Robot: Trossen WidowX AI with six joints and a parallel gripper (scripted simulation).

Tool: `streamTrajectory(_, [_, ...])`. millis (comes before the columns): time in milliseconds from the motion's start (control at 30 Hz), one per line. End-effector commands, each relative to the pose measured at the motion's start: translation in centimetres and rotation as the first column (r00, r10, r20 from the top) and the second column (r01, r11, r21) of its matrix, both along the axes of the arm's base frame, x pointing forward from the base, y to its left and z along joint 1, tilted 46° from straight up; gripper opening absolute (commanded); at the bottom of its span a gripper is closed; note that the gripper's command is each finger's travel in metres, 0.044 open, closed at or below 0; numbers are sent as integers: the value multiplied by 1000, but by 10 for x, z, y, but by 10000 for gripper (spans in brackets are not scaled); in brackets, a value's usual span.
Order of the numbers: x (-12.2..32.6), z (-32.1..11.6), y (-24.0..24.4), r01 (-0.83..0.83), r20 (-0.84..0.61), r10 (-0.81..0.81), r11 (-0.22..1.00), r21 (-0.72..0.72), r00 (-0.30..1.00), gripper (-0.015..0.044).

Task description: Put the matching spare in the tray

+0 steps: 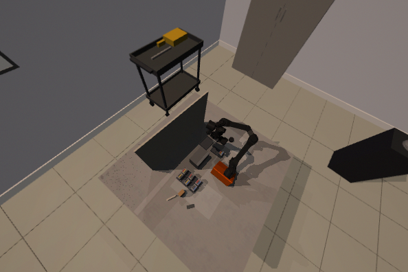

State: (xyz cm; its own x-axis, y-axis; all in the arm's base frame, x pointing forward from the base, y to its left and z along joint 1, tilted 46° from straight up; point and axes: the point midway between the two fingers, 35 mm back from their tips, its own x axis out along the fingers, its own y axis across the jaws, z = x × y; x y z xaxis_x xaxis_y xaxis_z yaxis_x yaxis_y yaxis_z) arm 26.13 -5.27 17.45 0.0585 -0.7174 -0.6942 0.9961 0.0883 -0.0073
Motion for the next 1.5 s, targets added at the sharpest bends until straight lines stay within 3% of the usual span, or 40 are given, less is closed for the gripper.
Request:
streamTrajectory(0, [16, 3, 2, -1, 3, 1, 1000, 3, 1000, 0])
streamTrajectory(533, [78, 3, 3, -1, 8, 1, 1000, 3, 1000, 0])
streamTrajectory(1467, [86, -12, -11, -1, 8, 1, 1000, 8, 1000, 0])
